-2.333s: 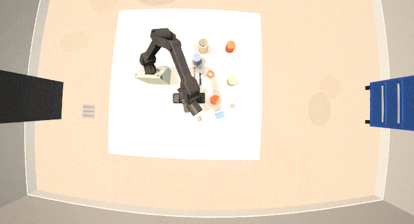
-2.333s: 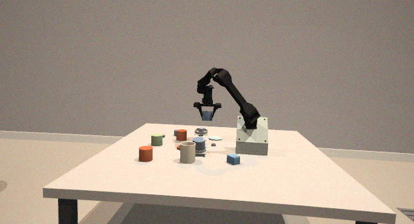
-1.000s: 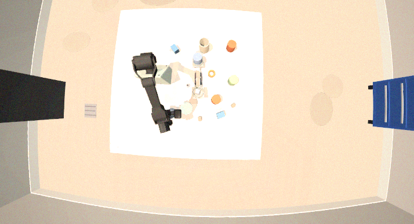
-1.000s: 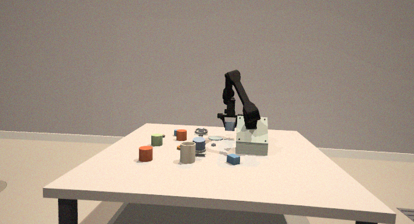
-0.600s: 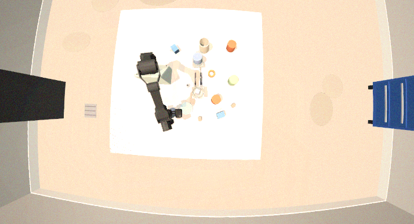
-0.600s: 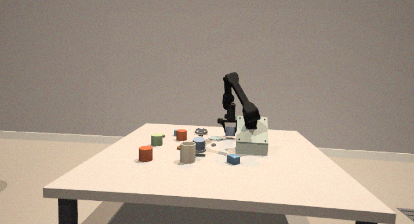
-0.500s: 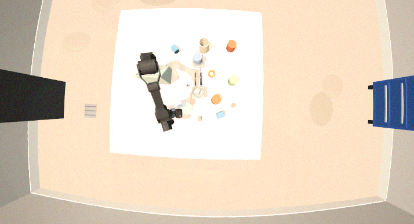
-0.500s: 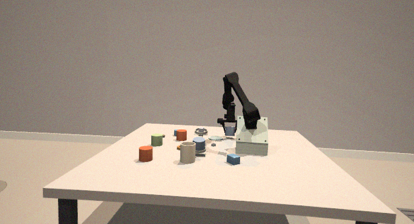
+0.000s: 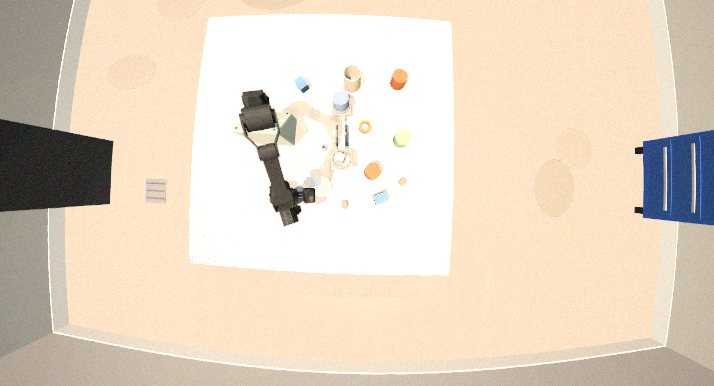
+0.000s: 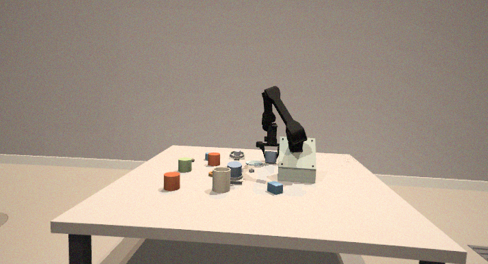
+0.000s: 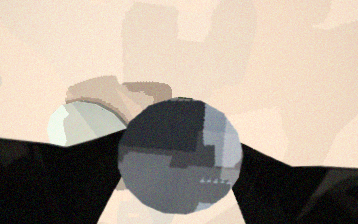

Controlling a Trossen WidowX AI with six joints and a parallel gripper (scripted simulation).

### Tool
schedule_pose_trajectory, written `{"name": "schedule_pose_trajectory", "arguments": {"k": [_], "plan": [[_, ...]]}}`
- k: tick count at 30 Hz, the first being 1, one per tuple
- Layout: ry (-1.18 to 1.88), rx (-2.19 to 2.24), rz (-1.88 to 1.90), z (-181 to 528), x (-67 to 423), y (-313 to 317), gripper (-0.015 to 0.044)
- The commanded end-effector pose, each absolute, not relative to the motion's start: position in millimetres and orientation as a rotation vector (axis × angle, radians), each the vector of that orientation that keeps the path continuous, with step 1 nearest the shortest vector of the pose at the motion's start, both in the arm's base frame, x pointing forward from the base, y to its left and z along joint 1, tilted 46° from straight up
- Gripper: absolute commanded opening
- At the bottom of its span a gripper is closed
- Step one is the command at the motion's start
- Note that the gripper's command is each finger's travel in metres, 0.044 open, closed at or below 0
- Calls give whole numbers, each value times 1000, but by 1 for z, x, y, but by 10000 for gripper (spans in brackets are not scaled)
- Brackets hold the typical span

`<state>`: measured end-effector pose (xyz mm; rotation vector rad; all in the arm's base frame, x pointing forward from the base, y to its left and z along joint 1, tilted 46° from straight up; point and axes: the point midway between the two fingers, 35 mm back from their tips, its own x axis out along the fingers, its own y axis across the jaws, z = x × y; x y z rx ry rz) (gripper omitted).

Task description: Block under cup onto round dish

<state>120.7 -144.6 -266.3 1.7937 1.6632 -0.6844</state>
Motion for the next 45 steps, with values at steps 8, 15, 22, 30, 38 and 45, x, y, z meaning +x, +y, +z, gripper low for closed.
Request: {"name": "schedule_pose_trajectory", "arguments": {"k": [8, 15, 22, 30, 38, 45], "plan": [[1662, 1793, -683, -266, 121, -145, 368], [1661, 1797, -689, -233, 117, -178, 440], [1661, 1797, -687, -227, 116, -182, 414], [1678, 1697, -548, -205, 136, -178, 260], [1671, 1497, -323, -193, 155, -180, 260], [1645, 1313, -124, -182, 173, -180, 260]]}}
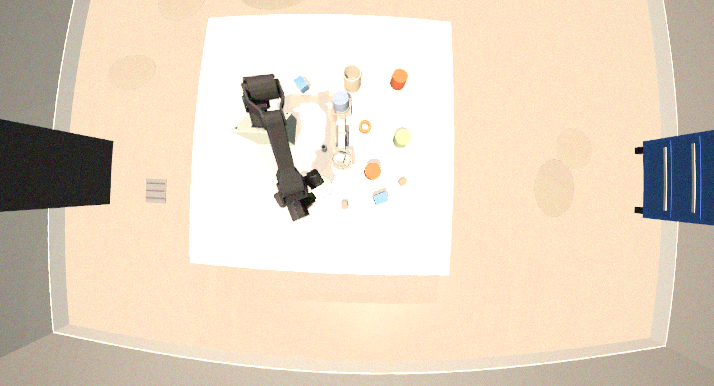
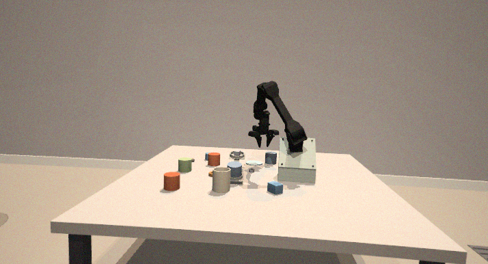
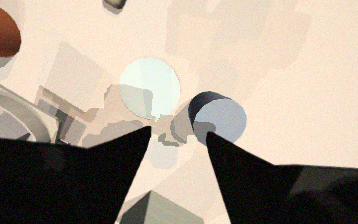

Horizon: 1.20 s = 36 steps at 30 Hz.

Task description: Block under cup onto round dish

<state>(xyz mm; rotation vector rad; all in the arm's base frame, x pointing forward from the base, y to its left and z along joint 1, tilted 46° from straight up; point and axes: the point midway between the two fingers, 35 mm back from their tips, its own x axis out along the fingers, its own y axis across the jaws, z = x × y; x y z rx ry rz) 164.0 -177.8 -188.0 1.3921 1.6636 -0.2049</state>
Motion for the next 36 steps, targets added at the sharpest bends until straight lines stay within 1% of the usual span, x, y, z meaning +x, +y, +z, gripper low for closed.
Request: {"name": "schedule_pose_trajectory", "arguments": {"k": [1, 19, 36], "plan": [[1640, 1287, -97, -181, 175, -180, 260], [1496, 806, 373, -151, 218, -172, 260], [1283, 352, 758, -120, 257, -157, 260]]}}
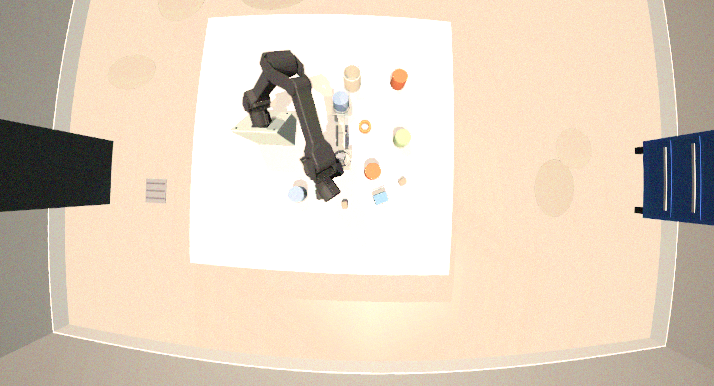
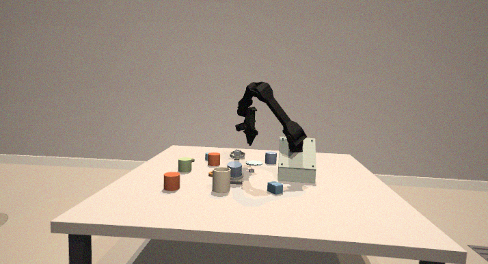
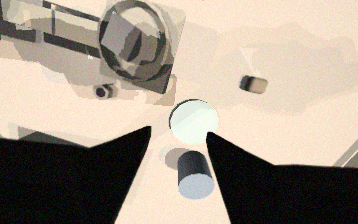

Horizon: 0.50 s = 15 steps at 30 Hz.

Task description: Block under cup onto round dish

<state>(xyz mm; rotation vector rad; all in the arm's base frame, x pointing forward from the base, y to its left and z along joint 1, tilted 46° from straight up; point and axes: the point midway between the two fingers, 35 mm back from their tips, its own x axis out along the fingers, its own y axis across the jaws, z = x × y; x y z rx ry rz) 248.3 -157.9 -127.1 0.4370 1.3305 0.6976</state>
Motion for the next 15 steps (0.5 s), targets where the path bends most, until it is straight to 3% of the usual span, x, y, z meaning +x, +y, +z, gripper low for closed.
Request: {"name": "schedule_pose_trajectory", "arguments": {"k": [1, 15], "plan": [[1269, 325, 779, -118, 259, -155, 260], [1034, -52, 1056, -92, 287, -137, 260]]}}
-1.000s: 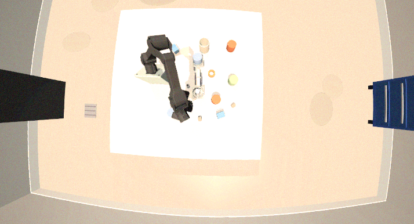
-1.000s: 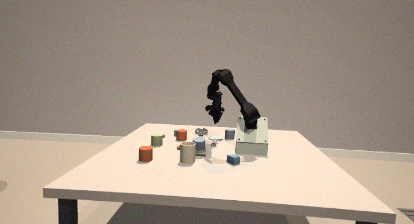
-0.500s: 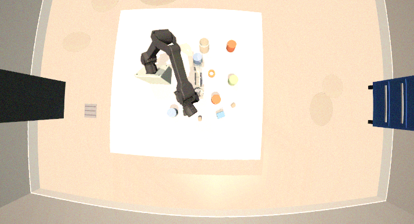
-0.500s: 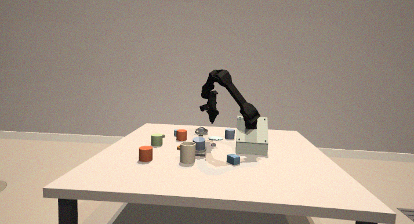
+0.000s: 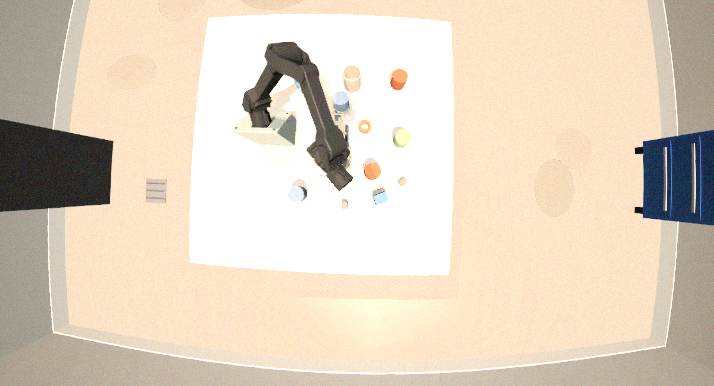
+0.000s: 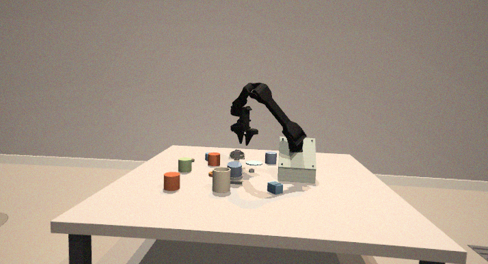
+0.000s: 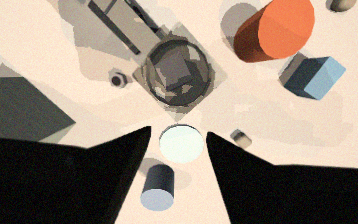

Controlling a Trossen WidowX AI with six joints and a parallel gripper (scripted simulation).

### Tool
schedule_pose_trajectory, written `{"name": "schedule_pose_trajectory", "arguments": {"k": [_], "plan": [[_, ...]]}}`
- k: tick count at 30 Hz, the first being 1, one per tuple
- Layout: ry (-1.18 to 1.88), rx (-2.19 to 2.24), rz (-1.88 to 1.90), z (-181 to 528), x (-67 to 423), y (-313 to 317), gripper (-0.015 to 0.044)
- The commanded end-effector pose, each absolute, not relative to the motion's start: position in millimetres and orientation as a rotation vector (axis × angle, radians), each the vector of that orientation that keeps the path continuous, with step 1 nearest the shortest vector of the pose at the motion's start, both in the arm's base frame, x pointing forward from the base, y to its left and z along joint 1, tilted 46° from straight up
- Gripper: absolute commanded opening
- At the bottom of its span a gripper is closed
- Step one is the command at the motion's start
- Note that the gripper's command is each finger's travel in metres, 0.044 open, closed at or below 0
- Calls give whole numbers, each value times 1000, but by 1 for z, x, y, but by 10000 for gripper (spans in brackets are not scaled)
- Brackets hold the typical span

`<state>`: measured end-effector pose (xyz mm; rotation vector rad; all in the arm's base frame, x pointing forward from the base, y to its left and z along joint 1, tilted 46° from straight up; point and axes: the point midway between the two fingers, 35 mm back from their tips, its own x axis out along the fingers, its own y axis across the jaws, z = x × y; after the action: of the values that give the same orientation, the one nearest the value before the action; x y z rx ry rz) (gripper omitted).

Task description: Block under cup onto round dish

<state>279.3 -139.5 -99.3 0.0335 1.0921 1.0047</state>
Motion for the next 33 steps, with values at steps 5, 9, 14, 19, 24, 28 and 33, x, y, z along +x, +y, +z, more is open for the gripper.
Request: {"name": "schedule_pose_trajectory", "arguments": {"k": [5, 9, 14, 19, 24, 28, 33], "plan": [[937, -185, 1144, -82, 297, -129, 260], [856, -291, 1211, -74, 304, -122, 260], [763, -404, 1279, -66, 311, -115, 260], [760, -408, 1281, -65, 312, -114, 260], [759, -408, 1281, -75, 313, -105, 260], [759, -408, 1281, -76, 313, -103, 260], [759, -408, 1281, -81, 314, -99, 260]]}}
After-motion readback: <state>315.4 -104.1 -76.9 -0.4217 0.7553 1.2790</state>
